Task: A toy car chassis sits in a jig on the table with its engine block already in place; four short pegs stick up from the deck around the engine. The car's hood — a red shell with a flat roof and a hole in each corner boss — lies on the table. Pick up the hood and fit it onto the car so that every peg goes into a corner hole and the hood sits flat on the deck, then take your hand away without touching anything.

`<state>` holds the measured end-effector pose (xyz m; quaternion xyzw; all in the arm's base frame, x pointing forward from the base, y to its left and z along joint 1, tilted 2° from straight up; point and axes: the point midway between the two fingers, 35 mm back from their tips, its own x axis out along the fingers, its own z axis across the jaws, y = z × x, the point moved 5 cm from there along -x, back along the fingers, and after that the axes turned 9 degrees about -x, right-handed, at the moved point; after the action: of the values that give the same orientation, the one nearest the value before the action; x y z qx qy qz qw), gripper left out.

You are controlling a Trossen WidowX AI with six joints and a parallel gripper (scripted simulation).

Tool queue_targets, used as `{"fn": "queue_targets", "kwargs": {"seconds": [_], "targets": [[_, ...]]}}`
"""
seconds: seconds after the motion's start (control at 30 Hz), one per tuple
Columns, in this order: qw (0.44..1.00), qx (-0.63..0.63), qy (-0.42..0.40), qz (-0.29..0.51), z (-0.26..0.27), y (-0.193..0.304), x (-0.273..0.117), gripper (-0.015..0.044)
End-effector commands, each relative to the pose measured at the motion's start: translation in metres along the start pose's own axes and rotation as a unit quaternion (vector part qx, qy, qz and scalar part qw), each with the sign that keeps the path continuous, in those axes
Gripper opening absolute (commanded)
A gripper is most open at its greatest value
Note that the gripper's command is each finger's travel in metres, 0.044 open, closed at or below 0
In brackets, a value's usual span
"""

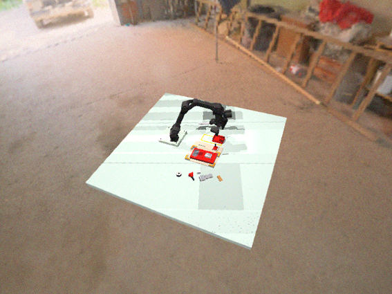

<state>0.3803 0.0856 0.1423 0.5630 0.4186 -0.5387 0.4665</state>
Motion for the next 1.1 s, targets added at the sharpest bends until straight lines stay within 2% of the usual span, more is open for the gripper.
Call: {"fn": "queue_targets", "kwargs": {"seconds": [0.0,0.23,0.5,0.77,1.07], "targets": [[0.996,0.087,0.001,0.036,-0.003,-0.002,0.003,0.0440],[0.954,0.281,0.027,0.105,-0.008,-0.005,0.015,0.0440],[0.852,0.488,0.091,0.164,-0.012,-0.013,0.025,0.0440],[0.698,0.665,0.184,0.191,-0.013,-0.024,0.032,0.0440],[0.475,0.808,0.303,0.171,-0.009,-0.042,0.036,0.0440]]}}
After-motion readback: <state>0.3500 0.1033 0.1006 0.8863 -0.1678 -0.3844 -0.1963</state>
